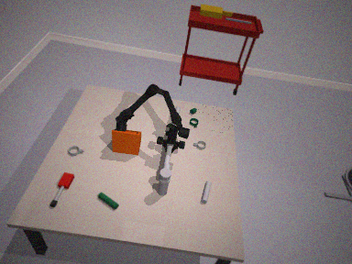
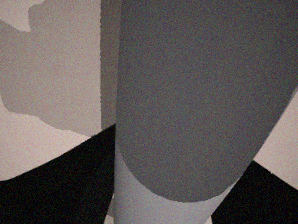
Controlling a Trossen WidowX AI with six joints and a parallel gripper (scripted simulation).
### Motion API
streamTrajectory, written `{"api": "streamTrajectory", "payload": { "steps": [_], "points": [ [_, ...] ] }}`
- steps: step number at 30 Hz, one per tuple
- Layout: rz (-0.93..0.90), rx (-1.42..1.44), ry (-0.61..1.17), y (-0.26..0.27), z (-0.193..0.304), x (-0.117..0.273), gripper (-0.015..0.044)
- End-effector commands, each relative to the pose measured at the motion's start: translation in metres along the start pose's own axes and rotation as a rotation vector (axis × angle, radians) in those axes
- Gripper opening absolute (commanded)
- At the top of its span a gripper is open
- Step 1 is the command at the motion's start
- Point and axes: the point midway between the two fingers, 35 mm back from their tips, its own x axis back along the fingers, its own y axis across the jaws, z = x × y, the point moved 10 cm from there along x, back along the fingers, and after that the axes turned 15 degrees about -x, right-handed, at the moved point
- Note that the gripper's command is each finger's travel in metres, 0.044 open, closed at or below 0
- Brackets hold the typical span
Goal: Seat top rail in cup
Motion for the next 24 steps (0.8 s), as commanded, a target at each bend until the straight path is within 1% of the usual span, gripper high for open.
{"api": "streamTrajectory", "payload": {
  "steps": [1, 18, 24],
  "points": [
    [0.039, 0.004, 0.079, -0.0013, 0.0045, 0.0259, 0.0000],
    [0.039, 0.004, 0.079, -0.0013, 0.0045, 0.0259, 0.0000],
    [0.023, 0.001, 0.064, -0.0005, 0.0018, 0.0203, 0.0000]
  ]
}}
